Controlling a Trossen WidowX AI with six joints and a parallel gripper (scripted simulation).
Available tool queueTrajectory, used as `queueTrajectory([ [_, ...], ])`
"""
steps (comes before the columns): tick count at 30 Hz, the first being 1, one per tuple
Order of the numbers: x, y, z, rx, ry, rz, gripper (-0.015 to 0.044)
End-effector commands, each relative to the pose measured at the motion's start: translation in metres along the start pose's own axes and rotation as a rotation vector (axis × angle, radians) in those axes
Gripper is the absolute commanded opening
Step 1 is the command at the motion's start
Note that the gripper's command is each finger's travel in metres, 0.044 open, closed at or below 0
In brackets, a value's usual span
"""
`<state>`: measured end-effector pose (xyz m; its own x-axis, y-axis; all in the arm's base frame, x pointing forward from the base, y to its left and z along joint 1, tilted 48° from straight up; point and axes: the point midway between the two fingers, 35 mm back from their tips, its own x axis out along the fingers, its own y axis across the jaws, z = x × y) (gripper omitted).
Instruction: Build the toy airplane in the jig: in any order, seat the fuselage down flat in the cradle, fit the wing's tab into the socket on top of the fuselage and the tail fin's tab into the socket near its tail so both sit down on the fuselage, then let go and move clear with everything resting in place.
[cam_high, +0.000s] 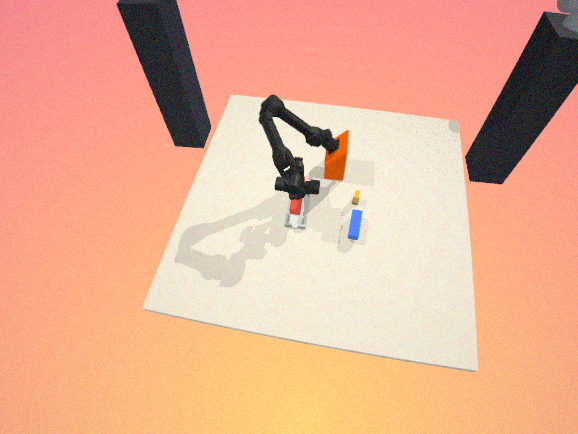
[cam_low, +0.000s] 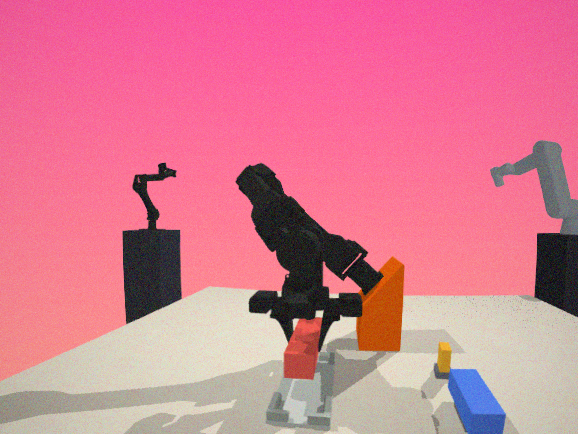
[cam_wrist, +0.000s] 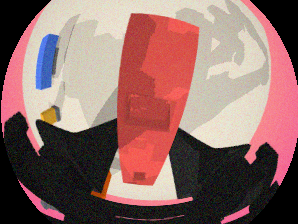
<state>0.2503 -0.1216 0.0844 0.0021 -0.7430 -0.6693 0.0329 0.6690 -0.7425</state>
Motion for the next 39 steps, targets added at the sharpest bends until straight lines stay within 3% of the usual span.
queueTrajectory([
  [1,0.0,-0.002,-0.002,-0.005,-0.001,-0.007,0.0157],
  [3,0.0,-0.002,-0.002,-0.005,-0.001,-0.007,0.0197],
  [21,0.001,-0.002,-0.002,-0.005,-0.001,-0.007,0.0197],
  [39,0.029,-0.003,-0.002,-0.005,-0.001,-0.006,0.0197],
])
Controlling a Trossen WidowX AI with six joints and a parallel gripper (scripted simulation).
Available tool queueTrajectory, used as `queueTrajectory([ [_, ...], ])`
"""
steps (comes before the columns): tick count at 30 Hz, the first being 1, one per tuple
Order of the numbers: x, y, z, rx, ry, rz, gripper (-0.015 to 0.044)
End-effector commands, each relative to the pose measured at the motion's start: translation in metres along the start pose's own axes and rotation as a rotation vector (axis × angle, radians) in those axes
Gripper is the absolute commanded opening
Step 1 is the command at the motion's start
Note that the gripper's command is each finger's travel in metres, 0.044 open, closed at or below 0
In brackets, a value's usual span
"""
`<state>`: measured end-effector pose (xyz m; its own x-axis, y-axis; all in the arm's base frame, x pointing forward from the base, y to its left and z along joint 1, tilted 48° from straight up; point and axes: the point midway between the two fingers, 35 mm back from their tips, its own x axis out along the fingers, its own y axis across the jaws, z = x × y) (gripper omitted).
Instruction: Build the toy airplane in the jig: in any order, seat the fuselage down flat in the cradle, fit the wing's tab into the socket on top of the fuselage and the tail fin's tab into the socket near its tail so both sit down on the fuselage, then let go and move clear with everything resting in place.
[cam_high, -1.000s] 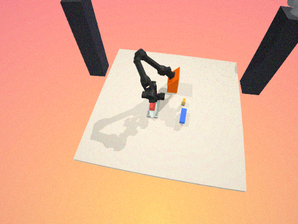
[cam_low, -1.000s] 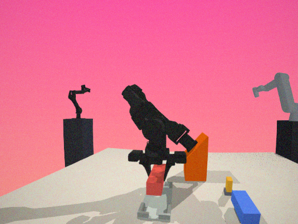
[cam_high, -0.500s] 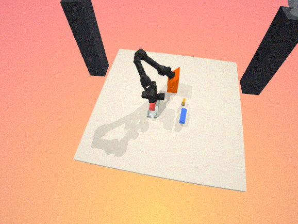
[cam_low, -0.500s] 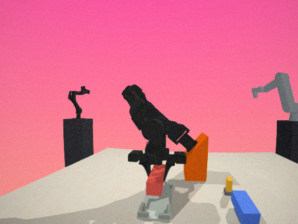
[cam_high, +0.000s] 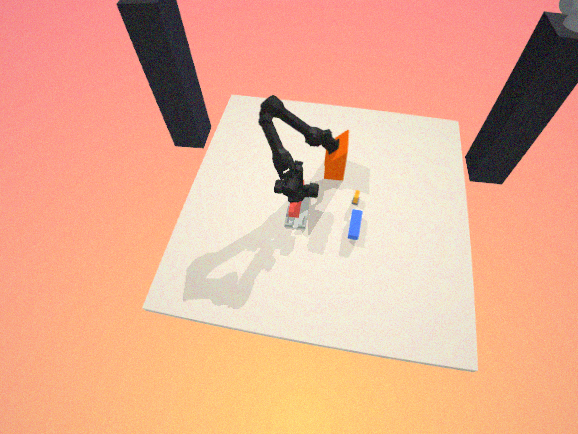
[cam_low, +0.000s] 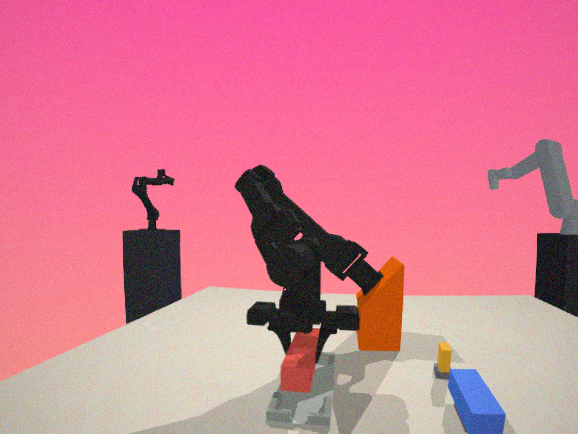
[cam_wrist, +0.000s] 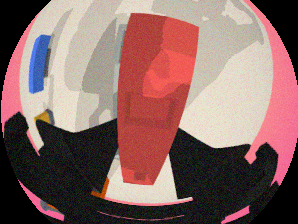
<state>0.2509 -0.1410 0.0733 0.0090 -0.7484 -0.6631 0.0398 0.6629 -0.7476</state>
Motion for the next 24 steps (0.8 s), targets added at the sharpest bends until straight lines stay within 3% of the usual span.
queueTrajectory([
  [1,0.008,0.002,-0.002,-0.012,0.006,0.001,0.0197],
  [19,0.018,0.001,-0.003,-0.012,0.006,-0.001,0.0197],
  [24,0.018,-0.001,-0.002,-0.005,0.005,-0.007,0.0163],
])
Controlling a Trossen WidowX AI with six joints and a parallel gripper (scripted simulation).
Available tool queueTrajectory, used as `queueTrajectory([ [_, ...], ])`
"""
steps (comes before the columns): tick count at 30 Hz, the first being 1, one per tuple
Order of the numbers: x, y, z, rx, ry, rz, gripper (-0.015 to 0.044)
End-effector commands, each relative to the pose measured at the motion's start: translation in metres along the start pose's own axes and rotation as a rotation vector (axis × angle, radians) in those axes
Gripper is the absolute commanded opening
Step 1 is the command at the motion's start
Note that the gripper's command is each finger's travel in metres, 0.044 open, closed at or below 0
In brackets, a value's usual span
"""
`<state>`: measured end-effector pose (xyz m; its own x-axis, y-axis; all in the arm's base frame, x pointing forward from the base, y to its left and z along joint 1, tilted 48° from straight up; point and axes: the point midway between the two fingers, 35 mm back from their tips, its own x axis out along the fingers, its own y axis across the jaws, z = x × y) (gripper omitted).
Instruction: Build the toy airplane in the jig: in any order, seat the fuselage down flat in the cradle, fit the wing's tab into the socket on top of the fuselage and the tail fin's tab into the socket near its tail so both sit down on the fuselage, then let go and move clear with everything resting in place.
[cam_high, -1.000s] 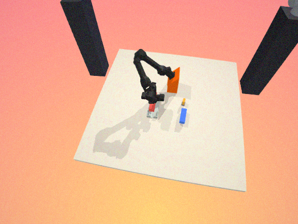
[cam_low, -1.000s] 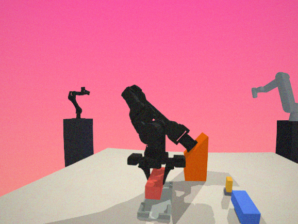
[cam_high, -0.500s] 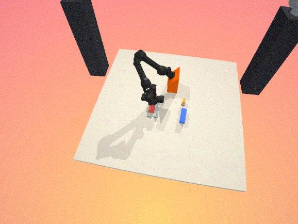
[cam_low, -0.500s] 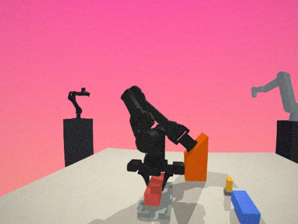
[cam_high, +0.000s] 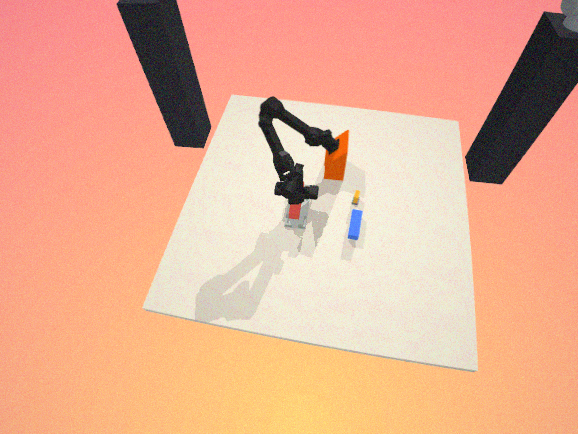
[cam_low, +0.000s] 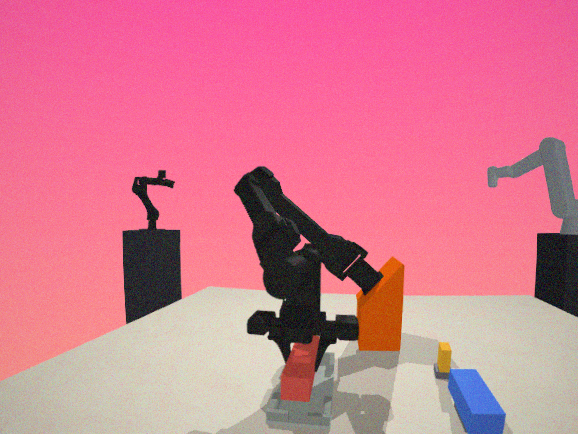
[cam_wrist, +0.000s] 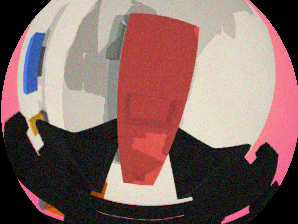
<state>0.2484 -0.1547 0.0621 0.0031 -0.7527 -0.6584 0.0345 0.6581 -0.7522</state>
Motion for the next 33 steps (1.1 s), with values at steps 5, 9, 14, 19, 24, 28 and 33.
queueTrajectory([
  [5,0.0,0.0,0.0,0.0,0.0,0.0,0.0032],
  [9,0.0,0.0,0.0,0.0,0.0,0.0,0.0137],
  [14,0.0,0.0,0.0,0.0,0.0,0.0,0.0268],
  [19,0.0,0.0,0.0,0.0,0.0,0.0,0.04],
  [24,0.0,0.0,0.0,0.0,0.0,0.0,0.044],
  [28,0.0,0.0,0.0,0.0,0.0,0.0,0.044],
  [33,-0.036,0.003,0.006,-0.002,-0.001,0.017,0.044],
])
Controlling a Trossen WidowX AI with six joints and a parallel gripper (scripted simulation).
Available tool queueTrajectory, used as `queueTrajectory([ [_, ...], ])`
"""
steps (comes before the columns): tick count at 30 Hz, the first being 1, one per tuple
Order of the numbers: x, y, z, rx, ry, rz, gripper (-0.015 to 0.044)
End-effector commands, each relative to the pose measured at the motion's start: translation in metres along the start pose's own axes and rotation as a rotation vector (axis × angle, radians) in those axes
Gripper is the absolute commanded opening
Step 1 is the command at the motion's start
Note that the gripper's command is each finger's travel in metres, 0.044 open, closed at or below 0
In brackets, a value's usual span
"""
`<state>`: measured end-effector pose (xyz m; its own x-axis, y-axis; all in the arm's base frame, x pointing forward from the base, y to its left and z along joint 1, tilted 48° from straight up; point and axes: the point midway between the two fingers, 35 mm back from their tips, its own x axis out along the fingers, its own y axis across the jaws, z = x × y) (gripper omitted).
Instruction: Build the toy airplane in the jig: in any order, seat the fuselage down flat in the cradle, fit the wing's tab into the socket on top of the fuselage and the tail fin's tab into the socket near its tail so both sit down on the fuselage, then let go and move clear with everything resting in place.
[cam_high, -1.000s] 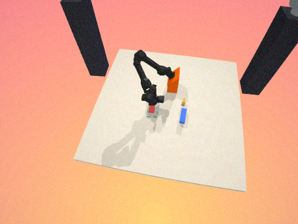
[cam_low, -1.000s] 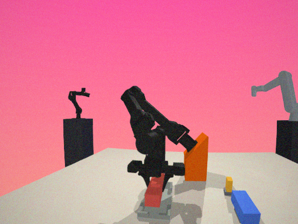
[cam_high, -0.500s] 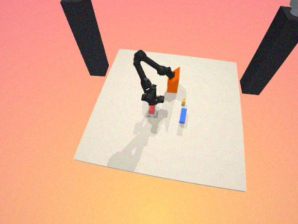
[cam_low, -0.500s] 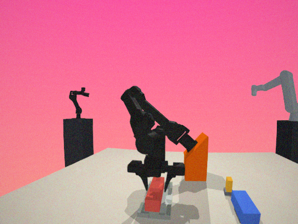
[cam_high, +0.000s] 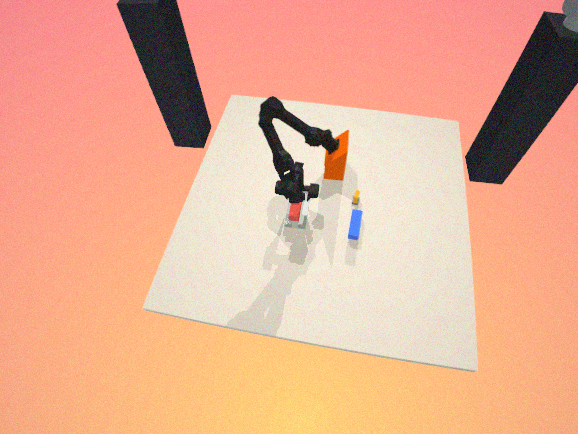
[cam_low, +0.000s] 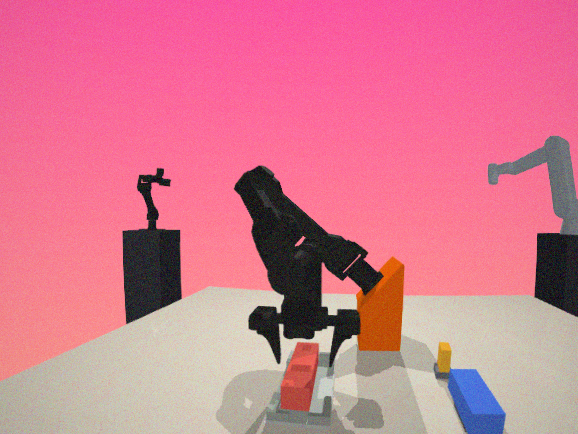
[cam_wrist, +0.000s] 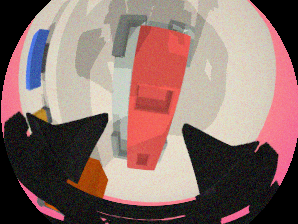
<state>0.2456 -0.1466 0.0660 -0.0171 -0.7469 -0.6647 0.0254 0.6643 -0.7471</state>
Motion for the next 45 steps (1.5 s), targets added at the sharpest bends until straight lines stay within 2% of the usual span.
queueTrajectory([
  [1,-0.043,0.002,0.008,0.006,-0.021,0.012,0.044],
  [4,-0.088,0.0,0.004,0.002,-0.019,0.007,0.044],
  [6,-0.098,-0.002,0.001,0.002,-0.019,0.003,0.044],
  [23,-0.093,0.011,0.01,0.089,-0.02,0.007,0.044],
  [34,-0.1,0.139,0.084,0.089,-0.025,0.03,0.044],
  [42,-0.086,0.255,0.094,0.095,-0.025,0.02,0.044],
  [45,-0.084,0.265,0.094,0.096,-0.025,0.018,0.044],
])
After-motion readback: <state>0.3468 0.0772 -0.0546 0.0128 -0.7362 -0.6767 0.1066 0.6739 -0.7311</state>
